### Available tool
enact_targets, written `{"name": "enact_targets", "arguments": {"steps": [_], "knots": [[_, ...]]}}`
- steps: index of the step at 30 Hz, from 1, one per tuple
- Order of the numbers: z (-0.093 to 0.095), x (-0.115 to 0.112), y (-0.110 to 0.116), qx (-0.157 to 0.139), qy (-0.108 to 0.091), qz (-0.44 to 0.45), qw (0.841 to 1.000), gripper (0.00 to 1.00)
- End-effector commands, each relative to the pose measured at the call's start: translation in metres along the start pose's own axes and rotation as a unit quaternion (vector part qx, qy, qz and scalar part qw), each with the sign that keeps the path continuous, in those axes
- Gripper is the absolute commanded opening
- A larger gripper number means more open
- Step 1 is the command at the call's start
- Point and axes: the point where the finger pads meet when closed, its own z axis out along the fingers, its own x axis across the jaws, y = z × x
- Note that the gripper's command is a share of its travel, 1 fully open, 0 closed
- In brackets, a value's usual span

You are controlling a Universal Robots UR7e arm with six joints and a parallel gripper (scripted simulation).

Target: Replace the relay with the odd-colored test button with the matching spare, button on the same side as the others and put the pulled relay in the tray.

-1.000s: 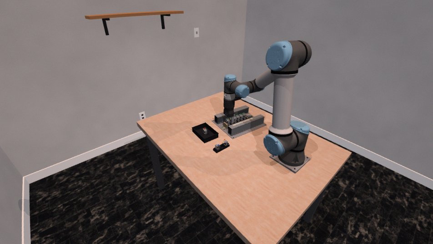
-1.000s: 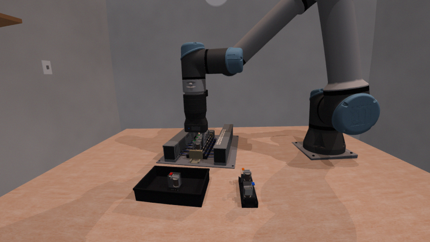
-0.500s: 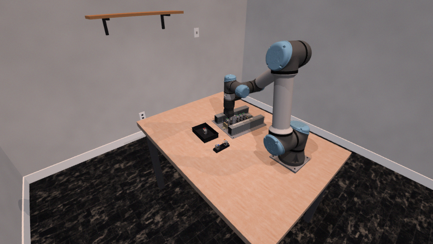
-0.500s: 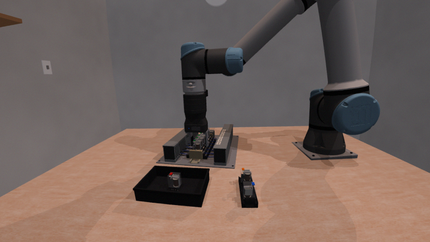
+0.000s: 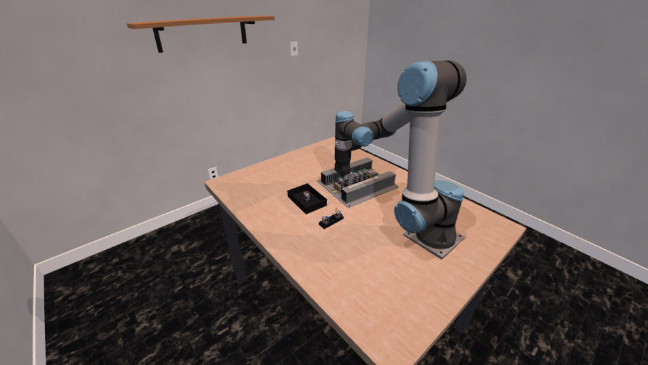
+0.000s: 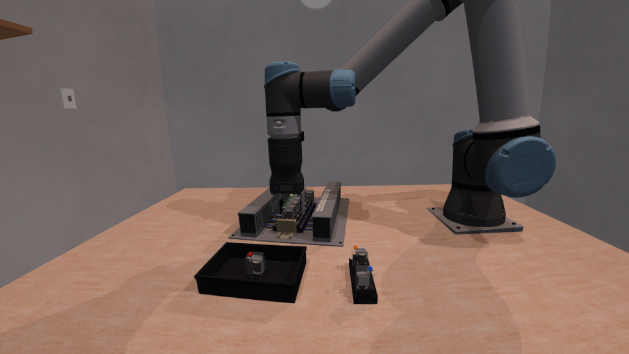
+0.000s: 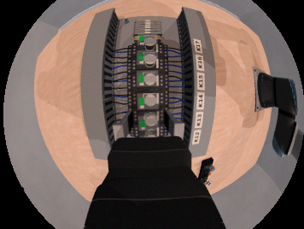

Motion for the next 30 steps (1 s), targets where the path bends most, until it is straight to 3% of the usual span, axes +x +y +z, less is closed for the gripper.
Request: {"name": "enact_targets", "arguments": {"steps": [1,30], "knots": [[-0.0005,-0.0004,0.0,0.0,-0.001,0.0,1.0,1.0],[-0.0045,-0.0004,0.0,0.0,0.0,0.0,1.0,1.0]]}}
